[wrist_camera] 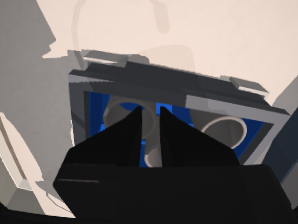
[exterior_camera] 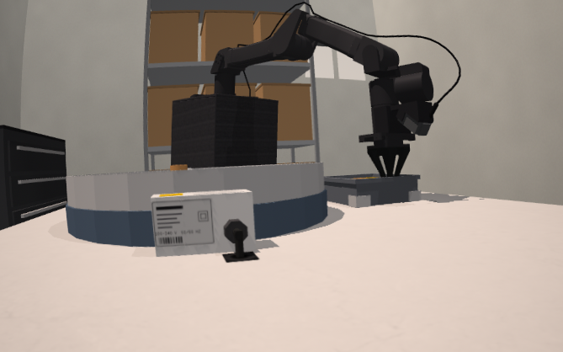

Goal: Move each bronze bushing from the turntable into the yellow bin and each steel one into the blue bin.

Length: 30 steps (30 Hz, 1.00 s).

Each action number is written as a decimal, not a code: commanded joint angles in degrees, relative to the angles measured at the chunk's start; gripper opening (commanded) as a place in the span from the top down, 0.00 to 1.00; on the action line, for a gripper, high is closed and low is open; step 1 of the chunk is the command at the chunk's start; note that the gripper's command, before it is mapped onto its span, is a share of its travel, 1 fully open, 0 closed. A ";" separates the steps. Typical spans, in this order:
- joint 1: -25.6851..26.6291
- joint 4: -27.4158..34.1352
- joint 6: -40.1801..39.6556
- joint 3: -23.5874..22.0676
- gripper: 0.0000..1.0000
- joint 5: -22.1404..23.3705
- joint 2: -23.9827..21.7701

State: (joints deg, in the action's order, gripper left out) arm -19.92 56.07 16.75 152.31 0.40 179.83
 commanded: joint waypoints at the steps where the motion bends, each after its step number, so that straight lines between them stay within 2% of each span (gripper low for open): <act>1: 0.48 -0.24 -0.32 -0.16 0.85 -0.34 -0.41; 18: 0.48 0.66 -0.32 -0.21 0.85 -0.33 -0.42; 21: 0.49 1.99 -0.35 -0.04 0.85 -0.33 -2.08; 25: 0.50 2.55 -0.36 -0.78 0.85 -0.33 -2.51; 30: 0.52 0.30 -0.37 -3.92 0.85 -0.35 -4.71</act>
State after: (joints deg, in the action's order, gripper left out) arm -19.92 57.21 16.75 149.97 0.40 177.69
